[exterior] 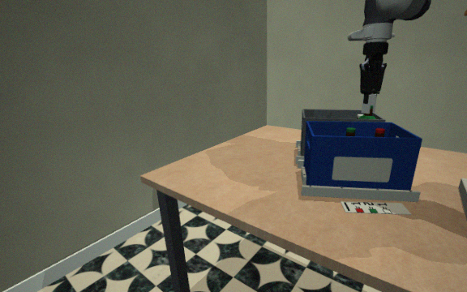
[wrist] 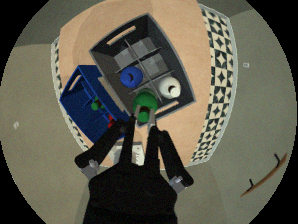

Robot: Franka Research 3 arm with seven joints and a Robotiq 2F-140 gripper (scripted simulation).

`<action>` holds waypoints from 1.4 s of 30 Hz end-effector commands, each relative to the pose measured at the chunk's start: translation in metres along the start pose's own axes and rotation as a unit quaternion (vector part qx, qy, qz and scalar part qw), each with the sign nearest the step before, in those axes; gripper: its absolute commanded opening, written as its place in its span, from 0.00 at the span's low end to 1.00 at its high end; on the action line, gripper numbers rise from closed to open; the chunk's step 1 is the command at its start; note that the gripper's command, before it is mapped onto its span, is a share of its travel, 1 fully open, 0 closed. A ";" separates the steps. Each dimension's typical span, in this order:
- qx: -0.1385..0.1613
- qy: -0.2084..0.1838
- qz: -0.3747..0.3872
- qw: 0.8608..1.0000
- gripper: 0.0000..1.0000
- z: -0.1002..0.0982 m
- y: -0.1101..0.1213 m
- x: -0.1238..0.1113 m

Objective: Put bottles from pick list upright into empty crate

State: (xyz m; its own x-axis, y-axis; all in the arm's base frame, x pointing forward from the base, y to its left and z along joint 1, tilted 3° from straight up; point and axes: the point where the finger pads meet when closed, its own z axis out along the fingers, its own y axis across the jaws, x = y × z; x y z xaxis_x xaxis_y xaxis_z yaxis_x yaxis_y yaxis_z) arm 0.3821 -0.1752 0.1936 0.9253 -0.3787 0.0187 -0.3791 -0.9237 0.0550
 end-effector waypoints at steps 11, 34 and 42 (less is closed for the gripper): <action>0.001 0.002 -0.002 1.000 0.00 -0.024 -0.002 0.001; 0.001 0.002 -0.002 1.000 0.00 -0.059 -0.001 0.001; 0.001 0.002 -0.002 1.000 0.00 -0.073 -0.001 0.001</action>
State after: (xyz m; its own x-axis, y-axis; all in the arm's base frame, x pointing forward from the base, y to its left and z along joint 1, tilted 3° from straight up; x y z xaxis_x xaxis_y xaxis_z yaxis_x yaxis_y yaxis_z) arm 0.3831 -0.1721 0.2569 0.9255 -0.3782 0.0201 -0.3787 -0.9239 0.0553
